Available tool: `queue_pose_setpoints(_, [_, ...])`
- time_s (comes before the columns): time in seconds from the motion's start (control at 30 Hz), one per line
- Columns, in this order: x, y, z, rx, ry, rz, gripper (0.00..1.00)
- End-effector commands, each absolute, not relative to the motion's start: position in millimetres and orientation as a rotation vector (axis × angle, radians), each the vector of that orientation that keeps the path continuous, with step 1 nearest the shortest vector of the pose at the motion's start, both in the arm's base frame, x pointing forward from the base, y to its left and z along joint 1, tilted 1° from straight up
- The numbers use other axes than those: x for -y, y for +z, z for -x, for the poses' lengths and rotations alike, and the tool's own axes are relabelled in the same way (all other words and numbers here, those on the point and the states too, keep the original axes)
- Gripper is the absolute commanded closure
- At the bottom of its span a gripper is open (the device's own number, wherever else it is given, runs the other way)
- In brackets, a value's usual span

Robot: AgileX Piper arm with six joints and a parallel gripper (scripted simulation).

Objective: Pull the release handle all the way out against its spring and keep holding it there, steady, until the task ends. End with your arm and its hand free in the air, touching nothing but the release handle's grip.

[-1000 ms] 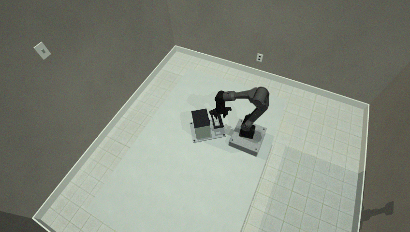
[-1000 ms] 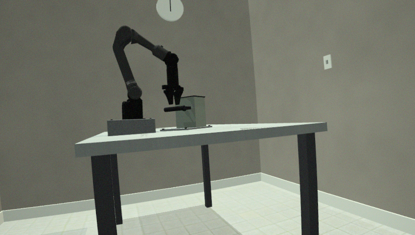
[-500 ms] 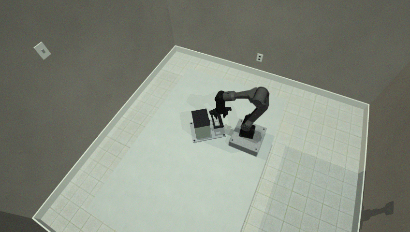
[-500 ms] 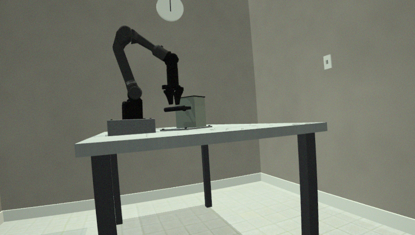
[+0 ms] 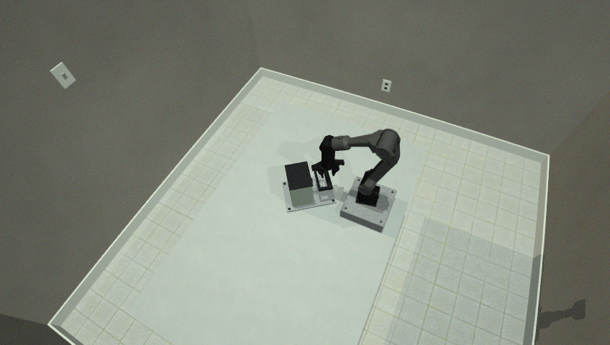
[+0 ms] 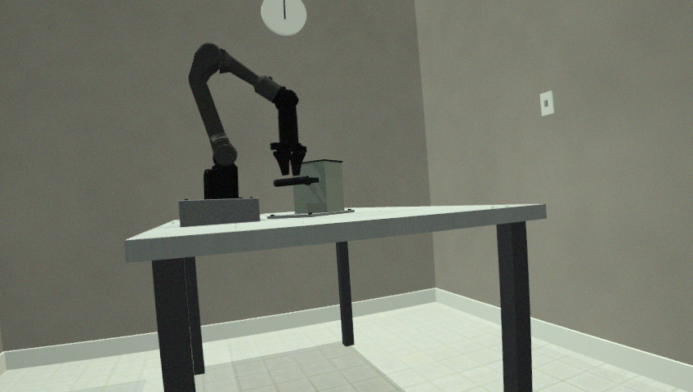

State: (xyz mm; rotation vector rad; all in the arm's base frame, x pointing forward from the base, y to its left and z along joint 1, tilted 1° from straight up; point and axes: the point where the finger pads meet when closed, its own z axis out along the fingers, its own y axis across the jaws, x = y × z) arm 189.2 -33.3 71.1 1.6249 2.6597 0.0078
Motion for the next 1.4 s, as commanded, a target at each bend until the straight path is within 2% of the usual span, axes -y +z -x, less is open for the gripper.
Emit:
queue_pose_setpoints(0.0, [33.4, 69.2, -188.8, -2.66, 0.007, -1.63, 0.37])
queue_pose_setpoints(1.37, [33.7, 47.1, -189.6, -2.659, 0.007, -1.629, 0.37])
